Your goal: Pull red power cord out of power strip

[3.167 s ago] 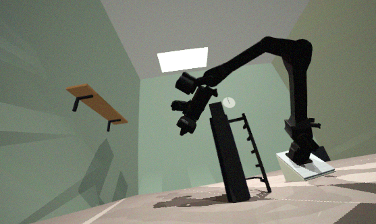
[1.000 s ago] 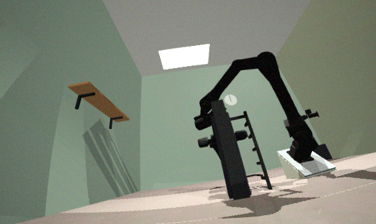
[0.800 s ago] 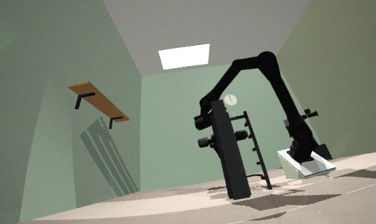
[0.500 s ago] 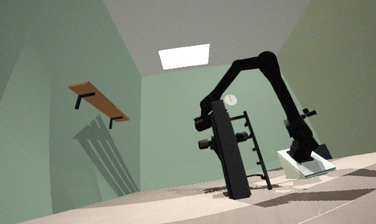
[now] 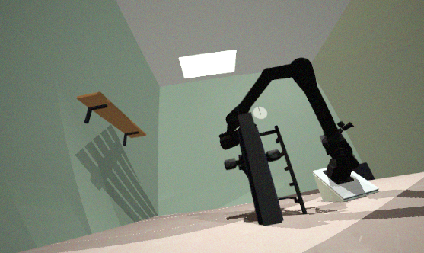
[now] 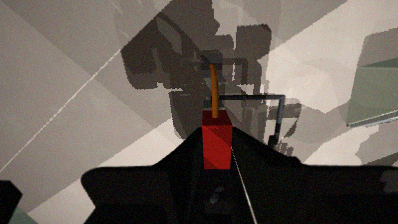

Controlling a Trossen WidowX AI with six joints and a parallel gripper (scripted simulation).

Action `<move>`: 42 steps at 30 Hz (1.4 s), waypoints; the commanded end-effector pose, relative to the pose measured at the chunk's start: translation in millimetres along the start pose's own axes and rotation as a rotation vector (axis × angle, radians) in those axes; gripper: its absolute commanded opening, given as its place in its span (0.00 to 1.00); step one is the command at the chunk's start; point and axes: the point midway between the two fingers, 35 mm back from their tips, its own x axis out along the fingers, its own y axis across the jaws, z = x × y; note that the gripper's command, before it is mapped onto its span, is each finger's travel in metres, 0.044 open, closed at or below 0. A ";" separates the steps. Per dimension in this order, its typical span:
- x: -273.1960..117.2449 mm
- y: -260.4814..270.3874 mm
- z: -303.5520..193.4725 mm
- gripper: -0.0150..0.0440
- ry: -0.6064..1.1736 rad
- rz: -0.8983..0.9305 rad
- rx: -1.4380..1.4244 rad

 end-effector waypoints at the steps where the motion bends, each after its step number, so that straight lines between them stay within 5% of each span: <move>1: -0.1 0.9 -0.1 0.35 0.001 0.004 -0.003; 7: -0.1 0.9 0.2 0.25 0.001 0.004 -0.003; 42: -5.6 1.1 54.4 0.25 -0.001 0.004 0.003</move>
